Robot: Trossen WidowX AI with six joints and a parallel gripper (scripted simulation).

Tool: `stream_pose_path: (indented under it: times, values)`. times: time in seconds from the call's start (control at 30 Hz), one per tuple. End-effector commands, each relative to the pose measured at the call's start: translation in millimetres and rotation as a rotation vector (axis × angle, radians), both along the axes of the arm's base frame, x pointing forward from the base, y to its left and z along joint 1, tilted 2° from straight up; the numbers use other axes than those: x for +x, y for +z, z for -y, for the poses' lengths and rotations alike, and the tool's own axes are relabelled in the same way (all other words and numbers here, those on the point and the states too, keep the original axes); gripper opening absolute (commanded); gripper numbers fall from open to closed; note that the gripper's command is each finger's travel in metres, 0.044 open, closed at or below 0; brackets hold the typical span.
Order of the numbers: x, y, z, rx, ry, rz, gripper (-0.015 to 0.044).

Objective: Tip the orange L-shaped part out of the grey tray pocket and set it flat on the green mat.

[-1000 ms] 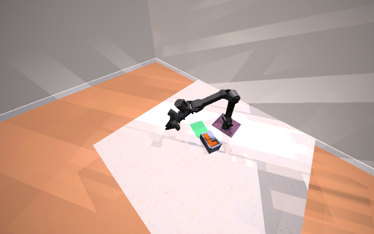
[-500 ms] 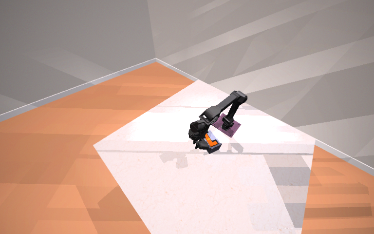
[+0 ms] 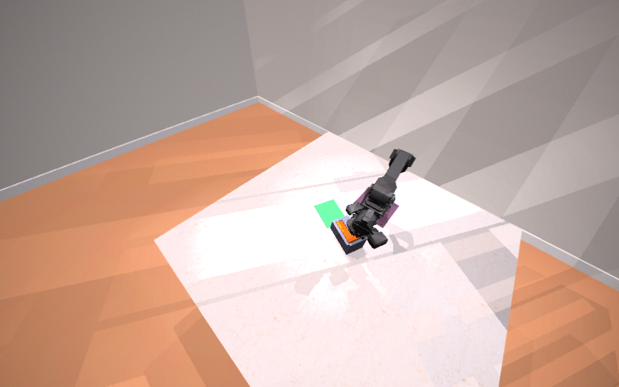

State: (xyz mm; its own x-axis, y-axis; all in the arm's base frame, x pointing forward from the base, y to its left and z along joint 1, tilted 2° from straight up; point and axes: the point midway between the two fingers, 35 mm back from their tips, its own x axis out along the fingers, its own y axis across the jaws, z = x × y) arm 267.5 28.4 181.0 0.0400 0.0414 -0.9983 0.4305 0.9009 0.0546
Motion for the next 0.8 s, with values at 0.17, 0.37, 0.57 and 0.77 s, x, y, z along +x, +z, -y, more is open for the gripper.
stream_pose_path:
  times: [0.17, 0.37, 0.57, 0.77]
  values:
    - [-0.3, -54.1, -2.7, -0.007, 0.0, -0.013, 0.018]
    - [-1.8, -71.6, -3.1, -0.007, 0.0, -0.013, 0.018]
    - [-1.4, -75.6, -3.3, -0.007, 0.0, -0.013, 0.018]
    - [-0.8, -85.4, -3.6, -0.007, 0.0, -0.013, 0.018]
